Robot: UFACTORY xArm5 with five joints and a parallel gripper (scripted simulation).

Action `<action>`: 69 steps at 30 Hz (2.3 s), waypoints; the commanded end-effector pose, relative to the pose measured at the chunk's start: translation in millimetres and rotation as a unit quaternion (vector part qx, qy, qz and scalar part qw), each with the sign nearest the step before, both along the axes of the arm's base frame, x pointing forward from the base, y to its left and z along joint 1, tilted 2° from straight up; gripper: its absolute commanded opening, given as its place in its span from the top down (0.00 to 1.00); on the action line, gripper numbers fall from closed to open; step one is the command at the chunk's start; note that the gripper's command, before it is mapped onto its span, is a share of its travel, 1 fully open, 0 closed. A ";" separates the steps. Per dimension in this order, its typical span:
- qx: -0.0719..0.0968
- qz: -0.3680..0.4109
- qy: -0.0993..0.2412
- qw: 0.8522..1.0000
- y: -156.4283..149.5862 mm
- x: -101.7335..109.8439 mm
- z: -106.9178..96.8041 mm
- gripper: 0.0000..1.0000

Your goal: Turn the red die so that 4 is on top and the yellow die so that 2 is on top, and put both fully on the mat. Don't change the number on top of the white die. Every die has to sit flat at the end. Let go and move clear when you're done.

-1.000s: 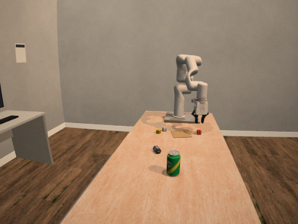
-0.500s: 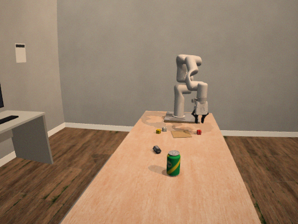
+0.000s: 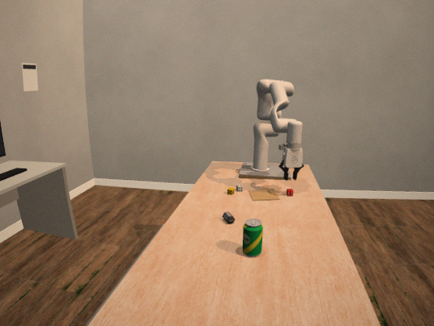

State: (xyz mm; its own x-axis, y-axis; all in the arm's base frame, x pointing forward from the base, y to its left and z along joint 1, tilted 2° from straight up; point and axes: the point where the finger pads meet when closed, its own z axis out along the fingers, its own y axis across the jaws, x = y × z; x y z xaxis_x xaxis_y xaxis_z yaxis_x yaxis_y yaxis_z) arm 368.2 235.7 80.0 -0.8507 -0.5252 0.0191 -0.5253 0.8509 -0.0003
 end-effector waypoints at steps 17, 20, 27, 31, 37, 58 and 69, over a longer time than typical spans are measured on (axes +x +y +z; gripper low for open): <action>0.001 0.000 -0.002 1.000 1.4 0.4 -22.4 0.53; 0.001 0.000 -0.002 1.000 1.5 0.3 -27.5 0.53; 0.001 0.000 -0.002 1.000 1.7 0.0 -35.3 0.53; 0.001 0.000 -0.002 1.000 1.9 -0.1 -40.7 0.53; 0.001 0.000 -0.002 1.000 2.1 -0.3 -46.4 0.53; 0.001 0.000 -0.002 1.000 2.1 -0.4 -49.6 0.53; 0.001 0.000 -0.002 1.000 2.1 -0.4 -49.6 0.53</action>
State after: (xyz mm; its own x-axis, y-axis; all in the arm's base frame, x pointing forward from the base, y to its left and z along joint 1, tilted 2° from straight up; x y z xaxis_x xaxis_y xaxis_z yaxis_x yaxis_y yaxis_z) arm 366.7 237.2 29.1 -0.8508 -0.5252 0.0187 -0.5253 0.8509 -0.0004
